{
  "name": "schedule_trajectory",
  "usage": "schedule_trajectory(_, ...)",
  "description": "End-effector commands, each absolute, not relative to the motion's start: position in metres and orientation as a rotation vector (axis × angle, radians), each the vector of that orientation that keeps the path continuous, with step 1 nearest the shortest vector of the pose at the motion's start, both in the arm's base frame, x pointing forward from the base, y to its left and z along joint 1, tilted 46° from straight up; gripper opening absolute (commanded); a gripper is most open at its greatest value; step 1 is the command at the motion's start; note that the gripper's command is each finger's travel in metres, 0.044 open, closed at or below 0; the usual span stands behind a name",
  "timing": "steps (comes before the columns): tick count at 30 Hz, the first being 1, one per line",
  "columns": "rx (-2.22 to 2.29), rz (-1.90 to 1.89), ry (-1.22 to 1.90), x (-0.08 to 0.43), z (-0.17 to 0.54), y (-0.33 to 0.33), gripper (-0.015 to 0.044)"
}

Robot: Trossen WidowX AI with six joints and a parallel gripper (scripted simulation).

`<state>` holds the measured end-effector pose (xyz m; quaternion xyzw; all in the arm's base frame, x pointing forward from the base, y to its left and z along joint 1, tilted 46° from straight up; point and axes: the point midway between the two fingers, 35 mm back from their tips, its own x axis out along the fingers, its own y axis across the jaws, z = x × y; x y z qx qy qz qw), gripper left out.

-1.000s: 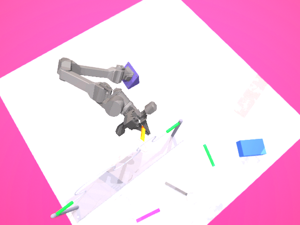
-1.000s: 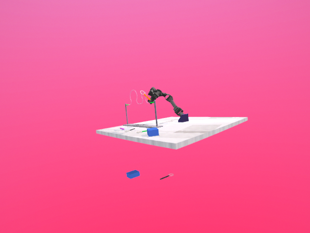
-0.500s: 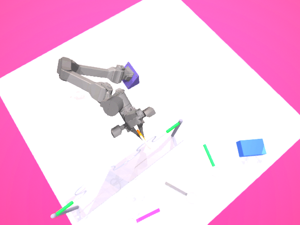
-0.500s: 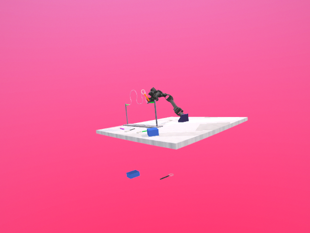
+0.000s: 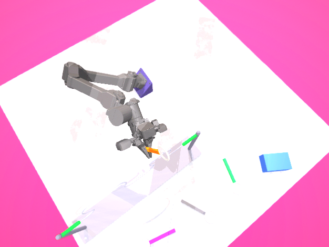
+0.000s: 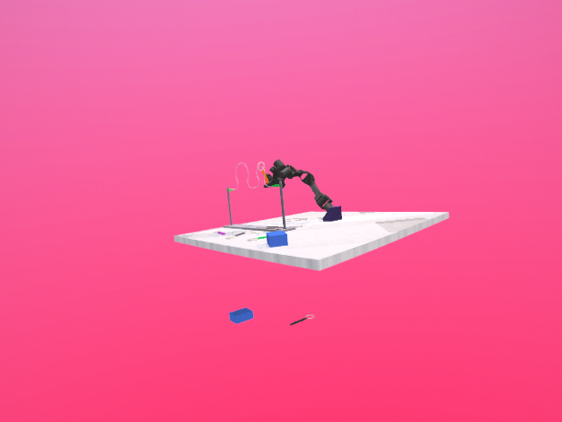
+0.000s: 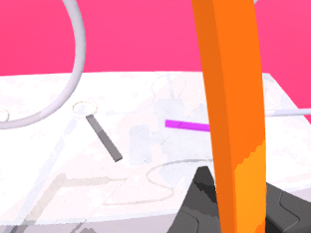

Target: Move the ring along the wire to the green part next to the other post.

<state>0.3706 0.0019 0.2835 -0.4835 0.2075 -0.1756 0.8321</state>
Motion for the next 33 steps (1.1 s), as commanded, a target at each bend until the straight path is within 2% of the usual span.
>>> schedule_trajectory(1,-1.123,-0.398,0.427,0.370,0.290,-0.003,-0.0150)
schedule_trajectory(33,-1.875,-0.544,0.278,0.371,0.345,-0.008,-0.0150)
